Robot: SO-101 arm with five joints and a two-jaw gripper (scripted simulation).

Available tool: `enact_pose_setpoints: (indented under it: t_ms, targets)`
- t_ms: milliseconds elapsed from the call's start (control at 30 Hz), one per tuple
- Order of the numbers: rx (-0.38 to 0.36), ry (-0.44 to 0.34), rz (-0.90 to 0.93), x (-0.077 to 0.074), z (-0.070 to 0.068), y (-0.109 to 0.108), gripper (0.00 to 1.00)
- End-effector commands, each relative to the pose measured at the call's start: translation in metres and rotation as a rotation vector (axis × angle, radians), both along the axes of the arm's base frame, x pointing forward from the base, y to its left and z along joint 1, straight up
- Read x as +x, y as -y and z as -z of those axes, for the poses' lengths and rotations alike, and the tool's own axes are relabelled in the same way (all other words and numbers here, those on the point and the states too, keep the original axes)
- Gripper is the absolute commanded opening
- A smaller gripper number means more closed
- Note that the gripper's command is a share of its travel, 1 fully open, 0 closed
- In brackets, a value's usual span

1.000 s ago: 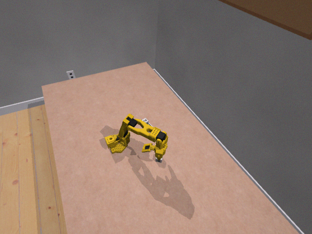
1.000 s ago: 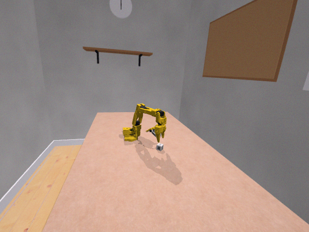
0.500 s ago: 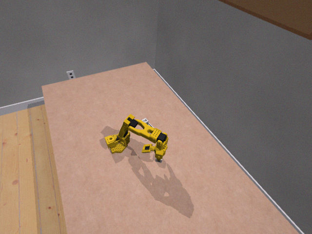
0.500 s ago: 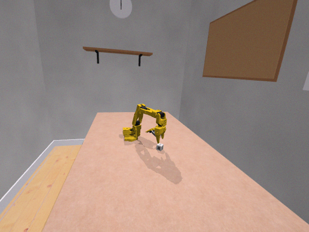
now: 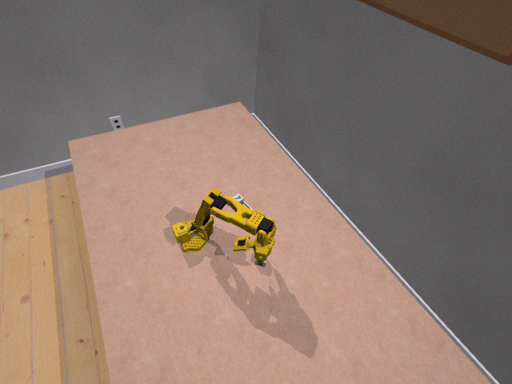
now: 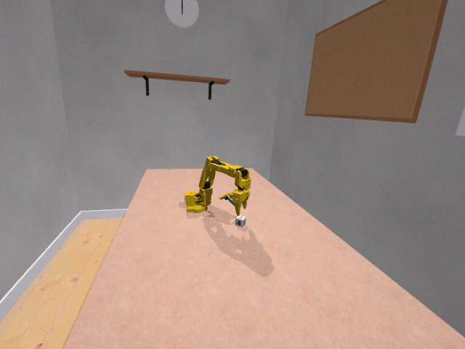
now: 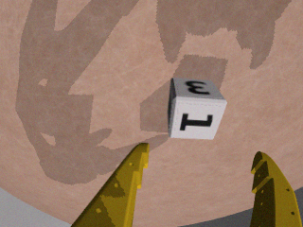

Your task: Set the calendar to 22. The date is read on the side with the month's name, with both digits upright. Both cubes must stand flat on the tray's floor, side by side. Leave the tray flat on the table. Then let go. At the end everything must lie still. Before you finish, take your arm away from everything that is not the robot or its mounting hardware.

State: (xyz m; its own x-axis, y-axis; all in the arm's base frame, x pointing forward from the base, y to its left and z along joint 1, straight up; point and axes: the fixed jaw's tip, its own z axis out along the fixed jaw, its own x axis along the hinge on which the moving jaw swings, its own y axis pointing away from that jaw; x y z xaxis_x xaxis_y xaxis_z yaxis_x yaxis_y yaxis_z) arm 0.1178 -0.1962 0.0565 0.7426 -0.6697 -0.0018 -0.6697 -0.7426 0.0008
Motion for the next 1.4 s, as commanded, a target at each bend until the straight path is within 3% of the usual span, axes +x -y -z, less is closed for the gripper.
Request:
enact_pose_setpoints:
  t_ms: [0,300,800,1367]
  targets:
    - [-0.044,0.030,-0.004,0.003,-0.007,0.007,0.35]
    - [-0.044,0.030,-0.004,0.003,0.000,0.007,0.35]
    - [-0.044,0.030,-0.004,0.004,0.023,0.008,0.35]
    - [-0.044,0.030,-0.004,0.003,0.031,0.008,0.35]
